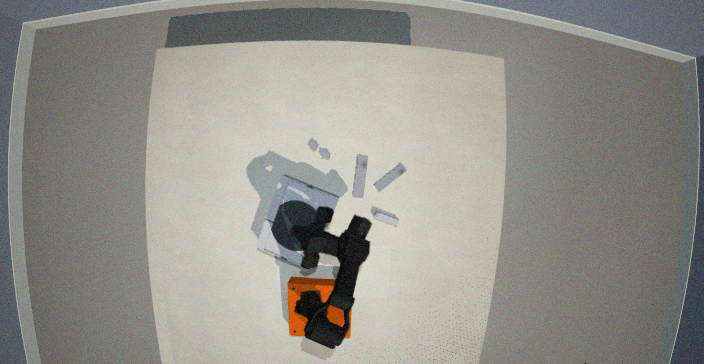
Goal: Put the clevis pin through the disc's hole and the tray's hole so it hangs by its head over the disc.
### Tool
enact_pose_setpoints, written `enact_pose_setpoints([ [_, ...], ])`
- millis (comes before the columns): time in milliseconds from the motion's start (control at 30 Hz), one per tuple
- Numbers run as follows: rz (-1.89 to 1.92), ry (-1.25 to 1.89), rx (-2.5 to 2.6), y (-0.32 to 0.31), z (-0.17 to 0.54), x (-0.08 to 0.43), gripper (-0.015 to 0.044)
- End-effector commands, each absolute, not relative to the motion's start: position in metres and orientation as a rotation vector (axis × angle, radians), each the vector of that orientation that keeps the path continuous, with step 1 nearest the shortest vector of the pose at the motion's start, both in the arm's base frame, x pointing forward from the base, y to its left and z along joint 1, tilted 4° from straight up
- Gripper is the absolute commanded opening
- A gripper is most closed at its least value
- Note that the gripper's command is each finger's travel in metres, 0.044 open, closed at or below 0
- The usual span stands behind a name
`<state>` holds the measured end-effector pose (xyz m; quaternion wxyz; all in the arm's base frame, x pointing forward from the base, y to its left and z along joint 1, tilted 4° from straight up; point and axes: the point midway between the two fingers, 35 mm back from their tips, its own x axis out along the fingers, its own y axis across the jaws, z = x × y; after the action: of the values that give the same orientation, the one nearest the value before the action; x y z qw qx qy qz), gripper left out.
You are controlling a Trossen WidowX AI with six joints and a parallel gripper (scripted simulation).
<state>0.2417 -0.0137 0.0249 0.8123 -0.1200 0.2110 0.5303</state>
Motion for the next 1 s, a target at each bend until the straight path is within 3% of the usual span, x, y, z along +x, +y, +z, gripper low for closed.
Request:
enact_pose_setpoints([
  [0,1.134,0.452,-0.259,-0.0123,0.0246,0.2392,0.0000],
  [967,1.134,0.452,-0.258,-0.0085,0.0247,0.2320,0.0000],
])
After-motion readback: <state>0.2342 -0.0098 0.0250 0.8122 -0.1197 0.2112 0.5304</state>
